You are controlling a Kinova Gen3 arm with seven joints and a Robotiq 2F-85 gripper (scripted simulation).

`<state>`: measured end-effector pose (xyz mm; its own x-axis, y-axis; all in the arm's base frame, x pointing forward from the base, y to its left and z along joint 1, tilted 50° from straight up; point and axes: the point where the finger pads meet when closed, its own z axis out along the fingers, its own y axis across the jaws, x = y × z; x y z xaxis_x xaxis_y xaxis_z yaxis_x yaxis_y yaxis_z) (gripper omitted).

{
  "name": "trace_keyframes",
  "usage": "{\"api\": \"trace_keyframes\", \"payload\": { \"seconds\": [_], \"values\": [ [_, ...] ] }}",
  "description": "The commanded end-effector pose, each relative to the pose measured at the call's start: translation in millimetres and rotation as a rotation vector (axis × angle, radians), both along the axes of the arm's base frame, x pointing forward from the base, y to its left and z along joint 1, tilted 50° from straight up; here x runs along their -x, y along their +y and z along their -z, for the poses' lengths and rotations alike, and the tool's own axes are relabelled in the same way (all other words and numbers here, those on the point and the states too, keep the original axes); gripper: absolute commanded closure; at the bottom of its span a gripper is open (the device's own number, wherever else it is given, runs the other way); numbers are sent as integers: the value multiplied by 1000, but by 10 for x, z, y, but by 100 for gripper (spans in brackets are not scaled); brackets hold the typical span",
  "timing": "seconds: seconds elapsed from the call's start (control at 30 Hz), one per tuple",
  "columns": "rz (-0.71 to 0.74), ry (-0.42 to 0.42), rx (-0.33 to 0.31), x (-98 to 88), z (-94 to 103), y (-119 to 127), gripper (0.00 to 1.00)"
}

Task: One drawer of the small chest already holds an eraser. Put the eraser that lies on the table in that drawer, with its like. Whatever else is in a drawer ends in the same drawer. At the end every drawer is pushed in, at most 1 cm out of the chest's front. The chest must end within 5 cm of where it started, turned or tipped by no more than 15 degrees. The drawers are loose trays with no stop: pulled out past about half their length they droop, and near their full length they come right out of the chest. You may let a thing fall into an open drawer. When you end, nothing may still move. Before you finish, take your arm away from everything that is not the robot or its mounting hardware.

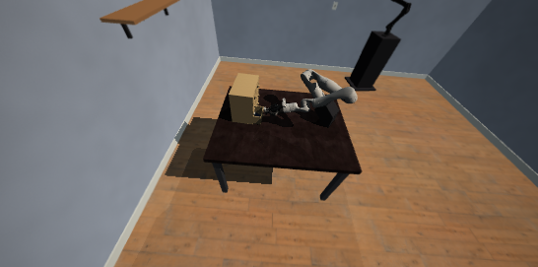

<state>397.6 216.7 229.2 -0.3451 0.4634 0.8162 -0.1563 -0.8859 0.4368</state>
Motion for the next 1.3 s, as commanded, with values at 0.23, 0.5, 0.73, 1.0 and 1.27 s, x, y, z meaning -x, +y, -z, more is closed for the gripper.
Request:
{"api": "trace_keyframes", "payload": {
  "seconds": [0.23,0.5,0.73,1.0,1.27],
  "values": [
    [20,6,-11,-209,-145,-49,81],
    [20,6,-11,-373,-281,-14,81],
    [20,6,-11,-448,-344,2,81],
    [20,6,-11,-513,-397,16,81],
    [20,6,-11,-523,-406,18,81]
  ]
}}
